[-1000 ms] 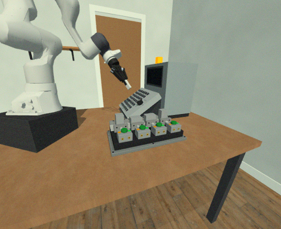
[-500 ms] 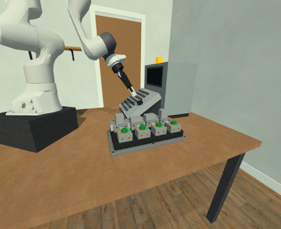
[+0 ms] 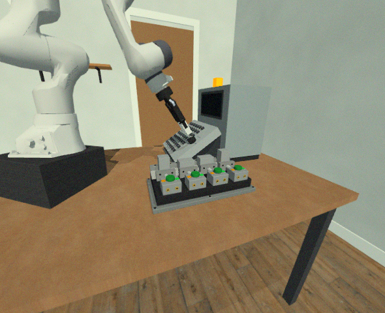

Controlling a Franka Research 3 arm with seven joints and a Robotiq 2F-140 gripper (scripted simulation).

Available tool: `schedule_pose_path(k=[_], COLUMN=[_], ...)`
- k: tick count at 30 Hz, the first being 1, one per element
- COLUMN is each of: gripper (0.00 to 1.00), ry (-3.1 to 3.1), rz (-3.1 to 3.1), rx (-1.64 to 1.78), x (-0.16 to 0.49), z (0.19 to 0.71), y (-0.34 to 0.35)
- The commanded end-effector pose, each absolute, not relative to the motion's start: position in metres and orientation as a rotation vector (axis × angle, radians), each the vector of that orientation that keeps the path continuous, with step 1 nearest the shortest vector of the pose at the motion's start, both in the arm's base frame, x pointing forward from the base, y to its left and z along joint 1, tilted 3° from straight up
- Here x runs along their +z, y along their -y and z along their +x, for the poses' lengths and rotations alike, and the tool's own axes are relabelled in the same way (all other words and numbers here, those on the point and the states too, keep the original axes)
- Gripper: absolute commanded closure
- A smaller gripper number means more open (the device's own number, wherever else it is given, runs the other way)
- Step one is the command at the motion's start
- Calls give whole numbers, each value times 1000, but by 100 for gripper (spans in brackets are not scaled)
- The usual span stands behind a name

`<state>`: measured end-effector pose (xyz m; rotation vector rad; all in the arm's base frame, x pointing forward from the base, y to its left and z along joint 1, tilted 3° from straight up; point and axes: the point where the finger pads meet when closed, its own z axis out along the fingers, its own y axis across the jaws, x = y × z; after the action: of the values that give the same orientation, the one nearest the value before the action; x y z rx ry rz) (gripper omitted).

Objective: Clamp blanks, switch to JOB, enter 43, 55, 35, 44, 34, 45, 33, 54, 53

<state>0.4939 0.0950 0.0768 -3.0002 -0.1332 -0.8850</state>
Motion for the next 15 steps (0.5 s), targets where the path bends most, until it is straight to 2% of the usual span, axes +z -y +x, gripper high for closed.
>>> schedule_pose_path(k=[1,15], gripper=[67,67], ry=[117,117], rz=[-2912,-2912], rx=[-947,-947], x=[76,76], z=[489,489], y=[-102,-102])
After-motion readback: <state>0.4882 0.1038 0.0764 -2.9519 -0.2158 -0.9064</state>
